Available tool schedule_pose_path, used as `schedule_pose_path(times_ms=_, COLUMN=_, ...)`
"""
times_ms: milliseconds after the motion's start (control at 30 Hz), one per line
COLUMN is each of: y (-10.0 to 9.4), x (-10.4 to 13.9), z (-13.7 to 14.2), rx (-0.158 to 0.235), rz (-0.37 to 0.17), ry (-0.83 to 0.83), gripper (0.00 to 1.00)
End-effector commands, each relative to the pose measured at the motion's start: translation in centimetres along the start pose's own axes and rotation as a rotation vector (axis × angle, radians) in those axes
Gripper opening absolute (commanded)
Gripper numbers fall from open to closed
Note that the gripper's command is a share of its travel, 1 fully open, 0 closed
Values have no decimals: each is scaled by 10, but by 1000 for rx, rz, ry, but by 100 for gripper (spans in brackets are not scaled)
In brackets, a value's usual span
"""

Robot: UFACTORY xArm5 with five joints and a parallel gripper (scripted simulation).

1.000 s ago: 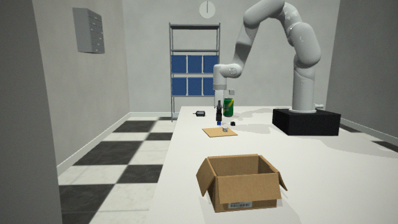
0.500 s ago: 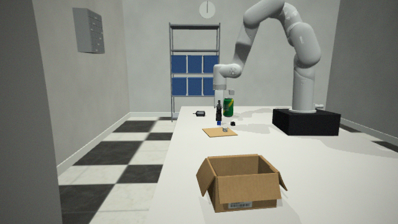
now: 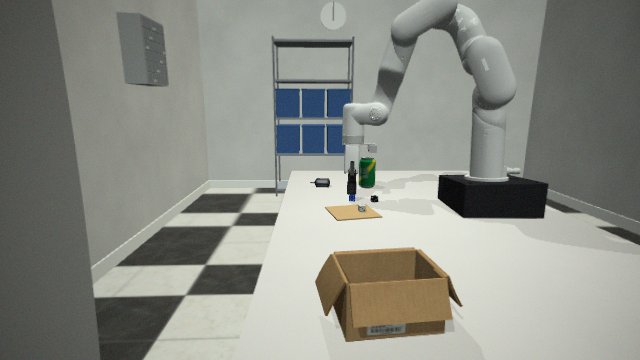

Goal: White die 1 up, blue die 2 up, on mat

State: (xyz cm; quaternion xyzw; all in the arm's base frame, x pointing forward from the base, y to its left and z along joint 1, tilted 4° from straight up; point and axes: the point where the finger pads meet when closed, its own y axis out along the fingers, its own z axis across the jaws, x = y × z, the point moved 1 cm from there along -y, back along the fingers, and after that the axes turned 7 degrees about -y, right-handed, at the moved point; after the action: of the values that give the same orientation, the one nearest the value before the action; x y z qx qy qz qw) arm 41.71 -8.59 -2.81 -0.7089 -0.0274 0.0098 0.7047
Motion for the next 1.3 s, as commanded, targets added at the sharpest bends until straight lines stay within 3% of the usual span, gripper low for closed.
schedule_pose_path(times_ms=0, y=-1, x=1, z=0, rx=-1, rz=-3, ry=0, gripper=36)
schedule_pose_path(times_ms=867, y=-1, x=1, z=0, rx=-1, rz=-3, ry=0, gripper=36)
schedule_pose_path(times_ms=1267, y=13, x=1, z=-1, rx=-1, rz=-3, ry=0, gripper=36)
